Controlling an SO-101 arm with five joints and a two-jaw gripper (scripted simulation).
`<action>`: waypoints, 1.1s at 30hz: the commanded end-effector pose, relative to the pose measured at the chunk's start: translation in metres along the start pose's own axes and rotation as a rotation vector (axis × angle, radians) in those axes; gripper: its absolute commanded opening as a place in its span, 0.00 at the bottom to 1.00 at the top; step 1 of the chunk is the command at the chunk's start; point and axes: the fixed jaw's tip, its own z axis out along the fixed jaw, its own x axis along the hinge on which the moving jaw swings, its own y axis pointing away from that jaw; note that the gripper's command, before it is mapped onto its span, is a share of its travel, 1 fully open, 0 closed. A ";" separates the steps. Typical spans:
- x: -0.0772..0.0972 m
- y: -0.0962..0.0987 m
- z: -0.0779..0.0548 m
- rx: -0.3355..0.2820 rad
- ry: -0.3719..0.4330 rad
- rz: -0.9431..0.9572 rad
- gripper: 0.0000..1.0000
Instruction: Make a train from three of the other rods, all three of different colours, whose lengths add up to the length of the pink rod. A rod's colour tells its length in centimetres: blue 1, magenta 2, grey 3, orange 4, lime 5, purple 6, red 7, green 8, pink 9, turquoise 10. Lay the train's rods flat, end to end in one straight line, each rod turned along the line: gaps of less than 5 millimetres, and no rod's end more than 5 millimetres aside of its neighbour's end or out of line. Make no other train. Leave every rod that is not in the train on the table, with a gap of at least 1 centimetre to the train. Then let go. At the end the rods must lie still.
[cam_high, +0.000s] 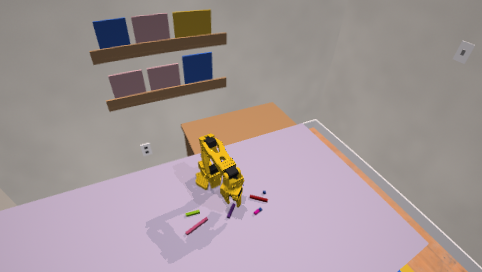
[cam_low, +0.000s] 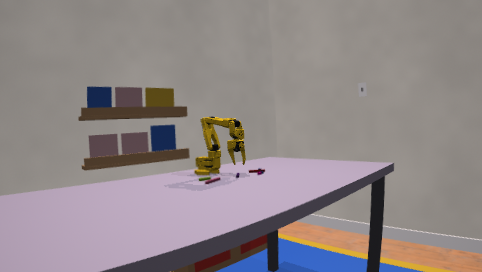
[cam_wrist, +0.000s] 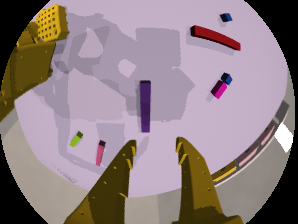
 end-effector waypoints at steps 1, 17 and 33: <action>0.008 -0.009 -0.004 0.069 0.051 0.000 0.19; 0.009 -0.010 0.023 0.069 0.051 0.000 0.19; 0.009 -0.010 0.034 0.069 0.051 0.000 0.19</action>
